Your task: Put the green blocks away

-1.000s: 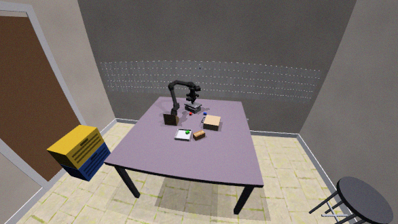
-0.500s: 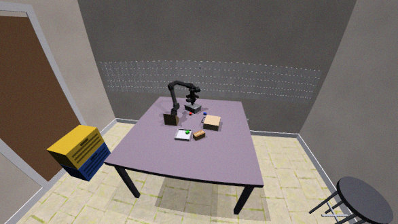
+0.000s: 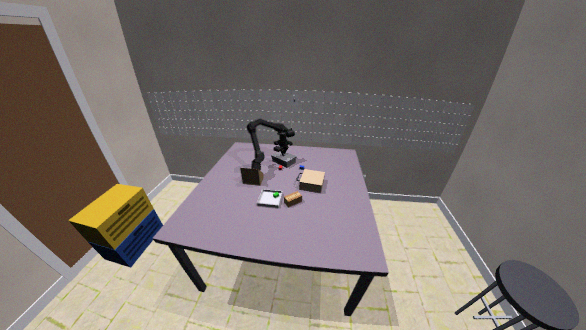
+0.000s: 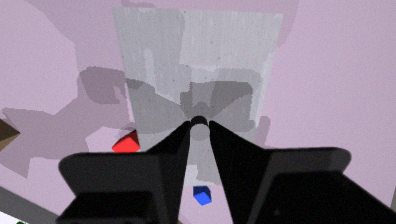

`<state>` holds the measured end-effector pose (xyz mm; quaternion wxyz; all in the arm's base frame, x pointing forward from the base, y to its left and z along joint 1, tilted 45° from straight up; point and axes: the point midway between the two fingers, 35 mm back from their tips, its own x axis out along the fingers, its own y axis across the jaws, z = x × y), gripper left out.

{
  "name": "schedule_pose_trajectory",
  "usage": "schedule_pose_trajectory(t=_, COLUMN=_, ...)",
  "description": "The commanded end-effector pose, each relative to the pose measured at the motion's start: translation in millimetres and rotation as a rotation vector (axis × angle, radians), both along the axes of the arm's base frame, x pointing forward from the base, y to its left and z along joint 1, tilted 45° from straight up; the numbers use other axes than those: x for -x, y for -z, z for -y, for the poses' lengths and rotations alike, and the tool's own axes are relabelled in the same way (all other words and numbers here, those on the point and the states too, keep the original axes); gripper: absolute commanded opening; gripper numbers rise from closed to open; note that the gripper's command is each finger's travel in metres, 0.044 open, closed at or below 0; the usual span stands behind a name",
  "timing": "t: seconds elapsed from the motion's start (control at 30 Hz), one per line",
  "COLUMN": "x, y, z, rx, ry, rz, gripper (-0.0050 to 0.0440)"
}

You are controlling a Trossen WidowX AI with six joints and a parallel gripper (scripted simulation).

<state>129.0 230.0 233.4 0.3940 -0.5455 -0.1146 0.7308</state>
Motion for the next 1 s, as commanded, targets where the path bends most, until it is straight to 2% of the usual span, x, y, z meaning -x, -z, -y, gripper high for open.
schedule_pose_trajectory(t=0.0, x=1.2, y=2.8, z=-1.5, rx=0.001, ry=0.002, rz=-0.001, gripper=0.0000)
schedule_pose_trajectory(t=0.53, x=2.4, y=9.9, z=-8.4, rx=0.001, ry=0.002, rz=-0.001, gripper=0.0000)
schedule_pose_trajectory(t=0.57, x=2.4, y=9.9, z=-8.4, rx=0.001, ry=0.002, rz=-0.001, gripper=0.0440)
schedule_pose_trajectory(t=0.97, x=1.8, y=5.1, z=-3.8, rx=0.001, ry=0.002, rz=-0.001, gripper=0.0440)
